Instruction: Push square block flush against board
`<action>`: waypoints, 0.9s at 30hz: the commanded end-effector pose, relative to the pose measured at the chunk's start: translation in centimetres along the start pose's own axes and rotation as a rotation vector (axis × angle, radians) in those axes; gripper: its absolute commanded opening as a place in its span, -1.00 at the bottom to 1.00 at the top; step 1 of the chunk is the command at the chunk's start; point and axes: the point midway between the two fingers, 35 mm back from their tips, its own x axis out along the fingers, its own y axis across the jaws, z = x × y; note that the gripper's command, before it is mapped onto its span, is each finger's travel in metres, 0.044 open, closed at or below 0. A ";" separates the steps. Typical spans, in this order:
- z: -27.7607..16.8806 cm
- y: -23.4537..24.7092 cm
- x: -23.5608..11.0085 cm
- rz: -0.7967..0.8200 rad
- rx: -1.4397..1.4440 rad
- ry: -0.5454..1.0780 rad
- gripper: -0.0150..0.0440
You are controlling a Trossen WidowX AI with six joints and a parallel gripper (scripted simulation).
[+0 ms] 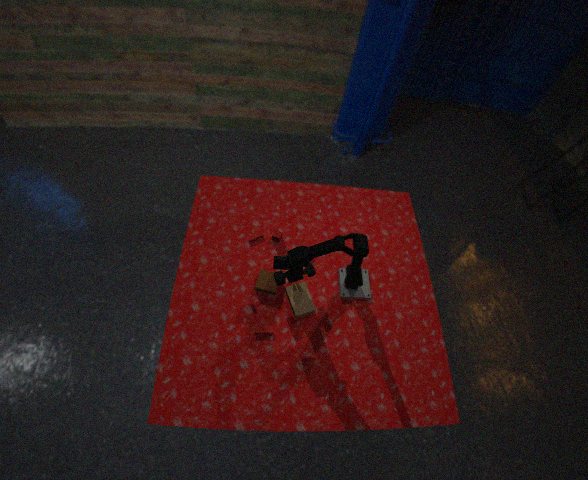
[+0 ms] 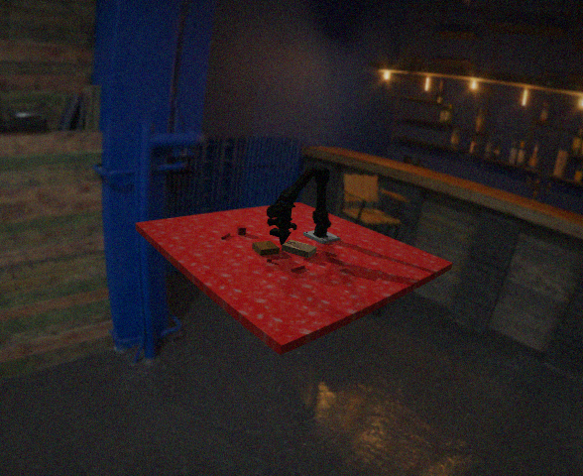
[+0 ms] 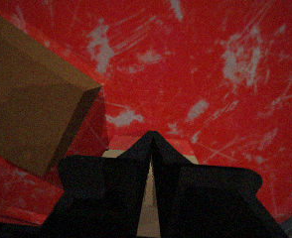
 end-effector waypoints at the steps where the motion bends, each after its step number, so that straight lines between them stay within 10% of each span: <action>1: 0.5 0.1 0.0 -0.003 -0.003 0.003 -0.49; 18: 3.3 0.0 0.1 -0.003 -0.003 0.001 -0.49; 27: 2.9 0.0 -5.5 -0.003 -0.003 0.001 -0.49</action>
